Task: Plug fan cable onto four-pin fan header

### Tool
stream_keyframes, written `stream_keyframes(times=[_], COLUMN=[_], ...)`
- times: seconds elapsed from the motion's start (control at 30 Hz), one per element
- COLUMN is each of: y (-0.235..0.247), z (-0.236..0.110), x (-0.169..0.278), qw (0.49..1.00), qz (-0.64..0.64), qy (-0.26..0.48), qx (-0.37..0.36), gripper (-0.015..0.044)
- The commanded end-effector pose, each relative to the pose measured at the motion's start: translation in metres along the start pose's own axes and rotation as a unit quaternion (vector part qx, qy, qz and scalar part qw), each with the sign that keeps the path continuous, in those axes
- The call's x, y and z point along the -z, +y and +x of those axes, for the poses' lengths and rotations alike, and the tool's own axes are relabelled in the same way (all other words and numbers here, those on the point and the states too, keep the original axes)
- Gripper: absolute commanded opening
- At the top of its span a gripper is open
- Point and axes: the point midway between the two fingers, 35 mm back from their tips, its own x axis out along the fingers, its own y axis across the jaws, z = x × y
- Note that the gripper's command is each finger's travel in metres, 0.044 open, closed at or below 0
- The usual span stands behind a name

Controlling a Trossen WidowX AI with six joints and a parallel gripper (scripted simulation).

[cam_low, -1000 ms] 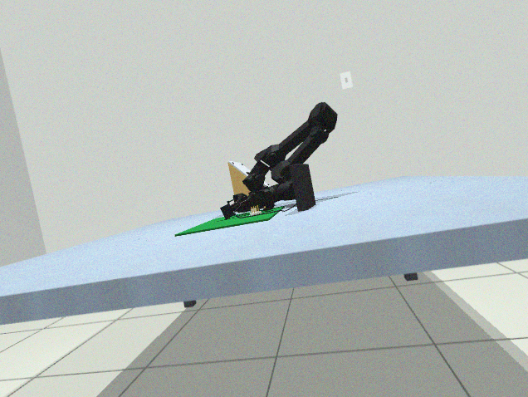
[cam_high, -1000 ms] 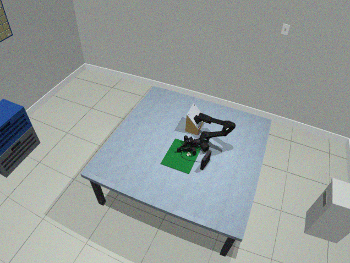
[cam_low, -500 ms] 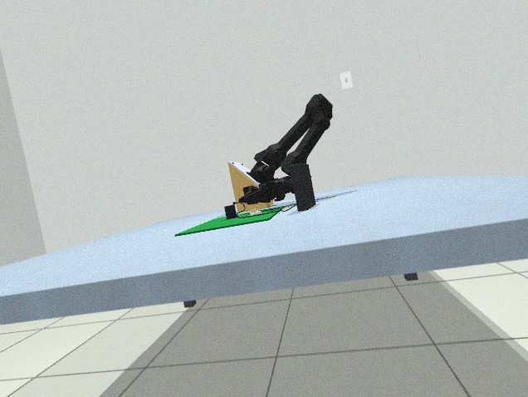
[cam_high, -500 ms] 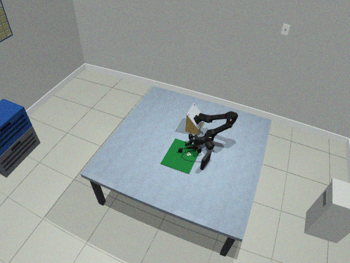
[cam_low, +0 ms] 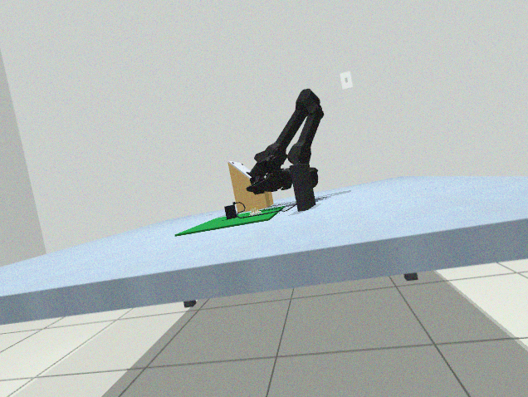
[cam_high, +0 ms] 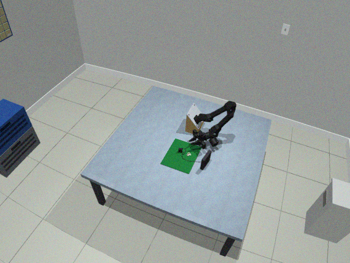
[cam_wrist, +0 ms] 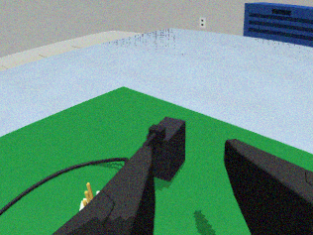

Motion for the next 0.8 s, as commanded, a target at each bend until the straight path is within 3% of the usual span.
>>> stream_keyframes(times=[0.0,0.07,0.43,0.77], y=[-0.005,-0.005,-0.015,-0.026], z=[-0.010,-0.011,0.001,0.010], x=[-0.009,-0.010,-0.008,-0.007], qw=[1.000,1.000,0.994,0.977], qz=[0.001,0.001,-0.069,-0.129], qy=[-0.004,-0.004,0.035,0.092], qx=[-0.002,-0.002,0.074,0.146], gripper=[0.0140,0.0140,0.0429,0.0440])
